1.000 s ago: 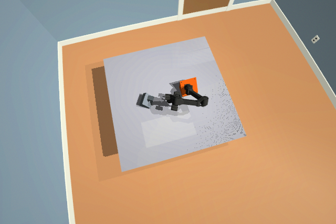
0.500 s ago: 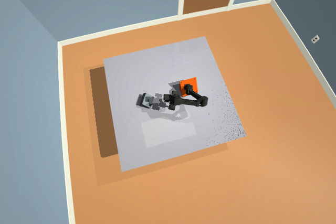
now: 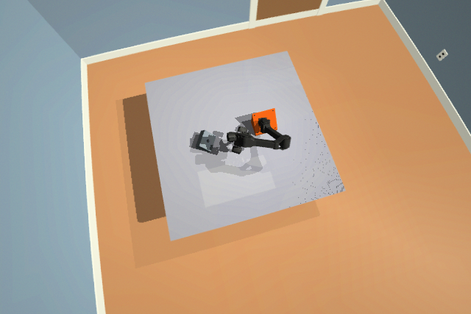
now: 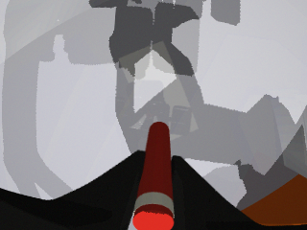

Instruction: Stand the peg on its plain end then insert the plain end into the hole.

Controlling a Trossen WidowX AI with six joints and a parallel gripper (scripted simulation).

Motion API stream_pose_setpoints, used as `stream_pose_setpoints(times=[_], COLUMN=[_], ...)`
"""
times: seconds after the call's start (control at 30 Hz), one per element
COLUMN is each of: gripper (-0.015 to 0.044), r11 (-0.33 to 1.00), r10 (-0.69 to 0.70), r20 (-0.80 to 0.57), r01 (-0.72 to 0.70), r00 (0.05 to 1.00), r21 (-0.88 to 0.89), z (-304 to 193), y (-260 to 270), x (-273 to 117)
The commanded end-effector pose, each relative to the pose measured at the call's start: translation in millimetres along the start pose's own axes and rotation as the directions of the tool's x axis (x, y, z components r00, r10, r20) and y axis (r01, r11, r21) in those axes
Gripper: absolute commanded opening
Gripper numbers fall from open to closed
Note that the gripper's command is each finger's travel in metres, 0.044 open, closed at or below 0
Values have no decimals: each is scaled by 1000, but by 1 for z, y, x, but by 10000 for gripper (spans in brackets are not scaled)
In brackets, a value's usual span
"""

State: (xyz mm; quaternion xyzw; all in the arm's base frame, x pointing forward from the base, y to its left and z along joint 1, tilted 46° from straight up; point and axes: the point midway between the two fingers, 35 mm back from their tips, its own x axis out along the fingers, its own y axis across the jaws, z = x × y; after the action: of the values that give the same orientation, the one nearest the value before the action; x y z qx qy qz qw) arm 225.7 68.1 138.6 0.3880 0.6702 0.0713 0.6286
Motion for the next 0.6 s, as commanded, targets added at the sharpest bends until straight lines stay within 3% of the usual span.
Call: stream_pose_setpoints(times=[0.0, 0.57], gripper=[0, 0], r11=[1000, 996], r10=[-8, -10], r20=[29, 163], r01=[7, -4], r00=[1000, 987], r21=[24, 89], z=[10, 45], y=[-1, 4], x=[2, 3])
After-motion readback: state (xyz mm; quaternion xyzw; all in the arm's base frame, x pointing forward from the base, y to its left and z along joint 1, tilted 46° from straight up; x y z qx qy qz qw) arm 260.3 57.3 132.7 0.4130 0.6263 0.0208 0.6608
